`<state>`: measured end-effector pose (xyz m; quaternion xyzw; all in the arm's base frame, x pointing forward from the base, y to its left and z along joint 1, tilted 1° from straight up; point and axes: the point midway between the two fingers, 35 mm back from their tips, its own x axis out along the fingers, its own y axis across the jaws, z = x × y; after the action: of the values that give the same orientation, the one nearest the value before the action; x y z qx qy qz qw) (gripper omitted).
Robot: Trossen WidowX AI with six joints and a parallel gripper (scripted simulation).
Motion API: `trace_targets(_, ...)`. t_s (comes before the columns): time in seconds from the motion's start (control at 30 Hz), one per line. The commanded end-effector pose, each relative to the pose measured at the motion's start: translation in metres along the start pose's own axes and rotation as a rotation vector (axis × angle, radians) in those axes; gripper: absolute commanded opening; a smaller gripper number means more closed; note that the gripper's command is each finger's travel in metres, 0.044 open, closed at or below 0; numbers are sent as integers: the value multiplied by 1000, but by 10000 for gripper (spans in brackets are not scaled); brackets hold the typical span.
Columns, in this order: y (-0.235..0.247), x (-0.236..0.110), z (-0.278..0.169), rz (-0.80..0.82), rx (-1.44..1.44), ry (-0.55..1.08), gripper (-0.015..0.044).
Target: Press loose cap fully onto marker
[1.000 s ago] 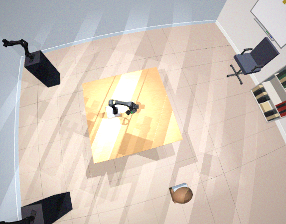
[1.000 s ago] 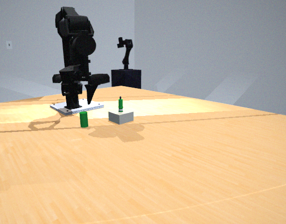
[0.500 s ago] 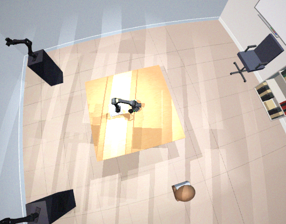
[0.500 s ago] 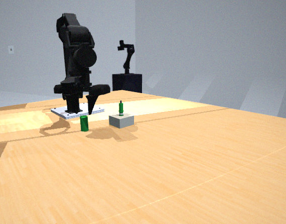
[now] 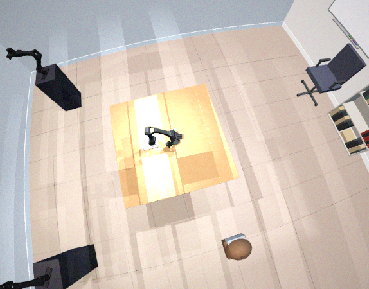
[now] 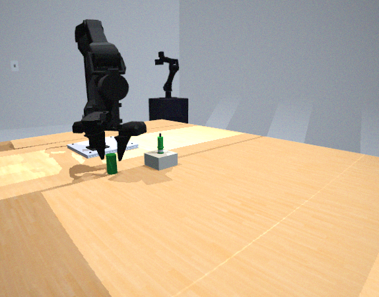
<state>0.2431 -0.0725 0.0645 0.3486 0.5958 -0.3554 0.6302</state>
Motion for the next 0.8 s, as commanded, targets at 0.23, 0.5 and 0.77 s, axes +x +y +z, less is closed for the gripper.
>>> trace_targets(0.23,-2,21,-4,-8,2,17,240)
trace_targets(0.5,-2,22,-4,-8,2,17,161)
trace_targets(0.77,-2,22,-4,-8,2,17,88)
